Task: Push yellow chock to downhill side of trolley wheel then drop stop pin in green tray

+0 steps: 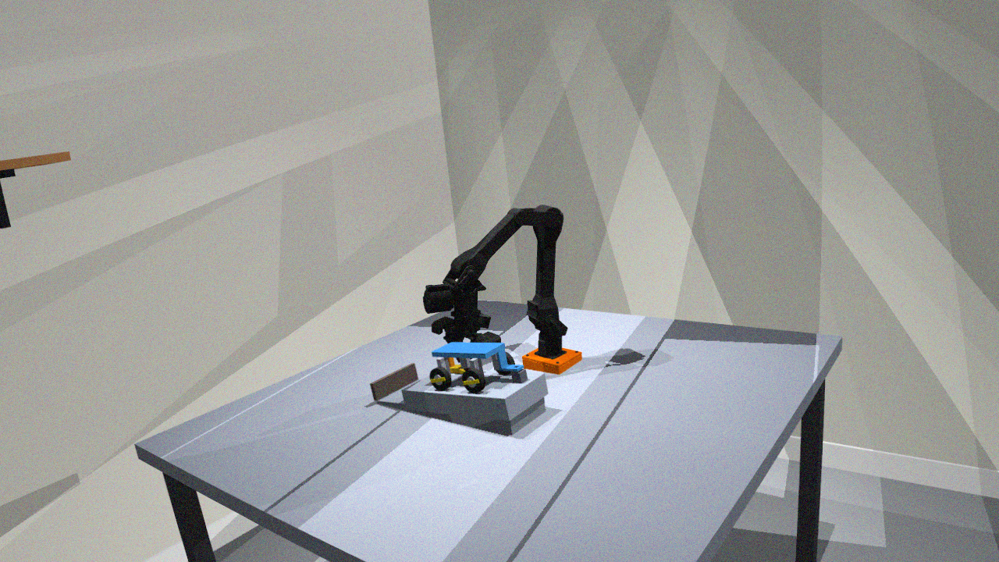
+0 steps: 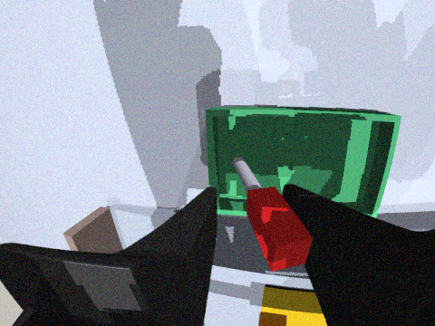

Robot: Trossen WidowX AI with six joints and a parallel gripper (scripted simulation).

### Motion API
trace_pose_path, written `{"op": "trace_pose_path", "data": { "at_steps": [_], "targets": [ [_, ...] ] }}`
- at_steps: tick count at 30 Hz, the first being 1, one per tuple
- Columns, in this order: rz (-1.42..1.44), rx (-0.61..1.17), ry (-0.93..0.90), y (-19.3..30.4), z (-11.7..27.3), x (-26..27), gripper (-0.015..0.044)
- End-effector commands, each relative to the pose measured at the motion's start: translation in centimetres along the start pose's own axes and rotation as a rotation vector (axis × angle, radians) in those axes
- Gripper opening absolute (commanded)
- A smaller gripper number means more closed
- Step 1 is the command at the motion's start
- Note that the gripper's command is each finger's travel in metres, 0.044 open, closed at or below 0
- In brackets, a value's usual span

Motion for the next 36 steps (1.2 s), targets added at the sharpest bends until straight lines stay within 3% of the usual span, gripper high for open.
{"op": "trace_pose_path", "data": {
  "at_steps": [1, 36],
  "targets": [
    [-0.002, -0.002, -0.003, -0.1, -0.1, -0.3, 0.019],
    [-0.002, -0.003, -0.001, -0.4, -0.8, -2.8, 0.019]
  ]
}}
Point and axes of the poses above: the point midway between the two fingers, 35 mm back from their tips, its own z axis back along the fingers, its own x axis across the jaws, y = z × x, the point moved 10 cm from there along z, back along the fingers, and after that the axes turned 12 degrees about -z, right-handed, at the moved point
